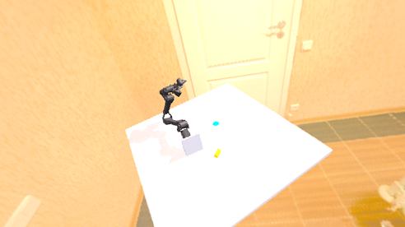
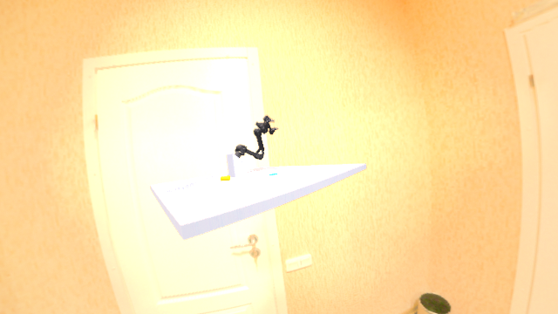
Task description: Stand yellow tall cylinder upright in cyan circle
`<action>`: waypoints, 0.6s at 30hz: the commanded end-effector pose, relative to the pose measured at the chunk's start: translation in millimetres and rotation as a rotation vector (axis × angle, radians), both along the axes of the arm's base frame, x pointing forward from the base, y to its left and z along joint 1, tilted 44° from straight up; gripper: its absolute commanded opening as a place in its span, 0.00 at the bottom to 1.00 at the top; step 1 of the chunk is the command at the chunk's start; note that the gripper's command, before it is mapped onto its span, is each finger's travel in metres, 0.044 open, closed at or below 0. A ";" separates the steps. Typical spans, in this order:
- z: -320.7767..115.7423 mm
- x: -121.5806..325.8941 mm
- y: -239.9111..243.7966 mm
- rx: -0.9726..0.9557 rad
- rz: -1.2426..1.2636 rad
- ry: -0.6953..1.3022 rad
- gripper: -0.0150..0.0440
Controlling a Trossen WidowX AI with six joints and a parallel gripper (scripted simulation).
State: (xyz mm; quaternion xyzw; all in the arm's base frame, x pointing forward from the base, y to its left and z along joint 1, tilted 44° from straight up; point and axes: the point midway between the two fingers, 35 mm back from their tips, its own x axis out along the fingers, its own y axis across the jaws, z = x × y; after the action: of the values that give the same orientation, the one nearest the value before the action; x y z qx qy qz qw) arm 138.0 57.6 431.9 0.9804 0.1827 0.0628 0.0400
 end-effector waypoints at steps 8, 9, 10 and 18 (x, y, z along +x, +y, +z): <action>11.2 25.3 -60.3 0.327 0.000 0.055 0.78; 11.4 29.6 -69.9 0.377 -0.002 0.065 0.78; 11.1 34.0 -79.6 0.427 -0.005 0.075 0.78; -7.4 71.7 -155.8 0.817 -0.050 0.171 0.78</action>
State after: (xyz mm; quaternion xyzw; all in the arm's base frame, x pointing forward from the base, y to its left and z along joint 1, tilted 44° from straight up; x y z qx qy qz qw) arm 194.9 -69.7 432.7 0.9440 0.1406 0.0539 -0.2937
